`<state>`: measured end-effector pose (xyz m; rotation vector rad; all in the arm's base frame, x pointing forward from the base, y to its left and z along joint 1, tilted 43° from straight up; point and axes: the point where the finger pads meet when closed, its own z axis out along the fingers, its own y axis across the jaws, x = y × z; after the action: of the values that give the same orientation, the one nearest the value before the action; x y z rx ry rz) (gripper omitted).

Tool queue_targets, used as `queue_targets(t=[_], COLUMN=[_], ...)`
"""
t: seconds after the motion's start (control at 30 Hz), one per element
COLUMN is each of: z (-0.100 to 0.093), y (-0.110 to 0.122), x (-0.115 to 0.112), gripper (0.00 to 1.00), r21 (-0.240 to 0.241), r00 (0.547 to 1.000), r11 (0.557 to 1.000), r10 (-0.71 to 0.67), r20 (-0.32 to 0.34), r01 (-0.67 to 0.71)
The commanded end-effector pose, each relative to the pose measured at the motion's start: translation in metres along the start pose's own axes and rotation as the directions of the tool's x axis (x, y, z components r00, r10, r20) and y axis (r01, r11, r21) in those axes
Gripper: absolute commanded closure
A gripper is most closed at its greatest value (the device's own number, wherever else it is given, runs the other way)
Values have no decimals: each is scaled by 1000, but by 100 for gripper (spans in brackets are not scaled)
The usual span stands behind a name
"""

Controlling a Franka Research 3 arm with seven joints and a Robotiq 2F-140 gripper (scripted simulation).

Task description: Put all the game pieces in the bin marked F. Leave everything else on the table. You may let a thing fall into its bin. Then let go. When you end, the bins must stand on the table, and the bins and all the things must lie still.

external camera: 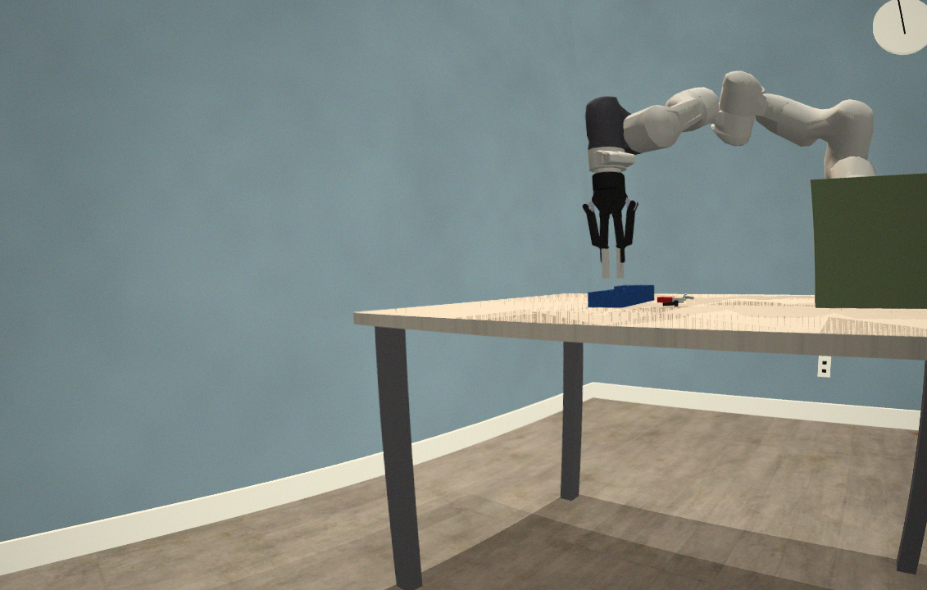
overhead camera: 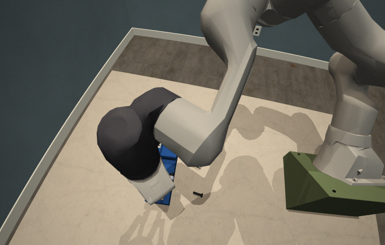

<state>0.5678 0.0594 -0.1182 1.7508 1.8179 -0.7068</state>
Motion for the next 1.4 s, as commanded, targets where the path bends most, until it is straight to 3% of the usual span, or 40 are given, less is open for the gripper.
queue_targets(t=[0.0,0.67,0.7,0.8,0.97,1.03,1.37], z=[-1,-1,-1,-2,-3,-3,-6], y=[-2,-4,-8,-19,-38,-38,-76], x=[0,1,-7,-29,-66,-66,-140], gripper=[81,81,75,75,75,75,75], r21=[3,3,3,4,12,12,25], r00=[1000,1000,999,986,970,970,904], r11=[1000,1000,999,986,970,970,904], r10=[-4,-4,46,169,242,242,426], r20=[1,1,1,2,13,13,38], r01=[4,4,-46,-169,-242,-242,-427])
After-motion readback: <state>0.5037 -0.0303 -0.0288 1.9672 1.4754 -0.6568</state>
